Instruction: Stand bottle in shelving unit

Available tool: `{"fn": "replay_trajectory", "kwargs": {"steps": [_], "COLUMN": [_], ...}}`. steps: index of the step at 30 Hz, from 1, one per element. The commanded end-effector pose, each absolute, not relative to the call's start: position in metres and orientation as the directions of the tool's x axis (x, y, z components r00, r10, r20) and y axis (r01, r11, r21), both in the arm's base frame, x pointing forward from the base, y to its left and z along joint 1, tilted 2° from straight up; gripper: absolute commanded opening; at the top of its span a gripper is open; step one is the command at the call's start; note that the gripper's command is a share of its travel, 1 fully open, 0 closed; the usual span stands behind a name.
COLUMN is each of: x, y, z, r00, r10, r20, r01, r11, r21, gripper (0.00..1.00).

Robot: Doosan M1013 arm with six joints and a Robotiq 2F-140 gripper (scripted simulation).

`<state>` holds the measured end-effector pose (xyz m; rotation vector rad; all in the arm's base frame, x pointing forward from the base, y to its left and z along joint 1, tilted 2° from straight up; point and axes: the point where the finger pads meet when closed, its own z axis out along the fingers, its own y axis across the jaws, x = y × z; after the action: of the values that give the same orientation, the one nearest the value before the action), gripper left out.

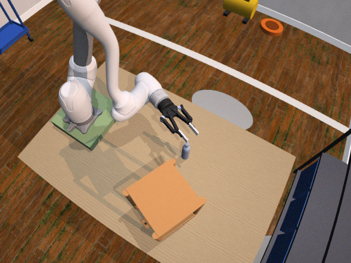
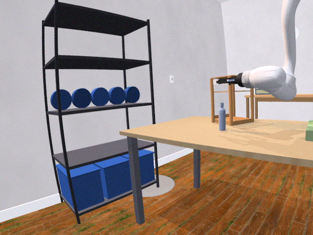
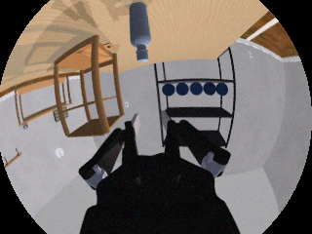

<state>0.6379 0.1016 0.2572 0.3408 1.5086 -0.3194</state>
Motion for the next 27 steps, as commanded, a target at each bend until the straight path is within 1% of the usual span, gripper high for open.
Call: {"fn": "replay_trajectory", "kwargs": {"steps": [1,27], "x": [0.638,0.64], "y": [0.102,0.102], "z": [0.253,0.203], "r00": [0.039,0.039], "r10": [0.006,0.006], "r20": [-0.999,-0.999], "r01": [0.41,0.41], "r11": [0.912,0.912], "r21": [0.021,0.021], "gripper": [0.35,0.35]}}
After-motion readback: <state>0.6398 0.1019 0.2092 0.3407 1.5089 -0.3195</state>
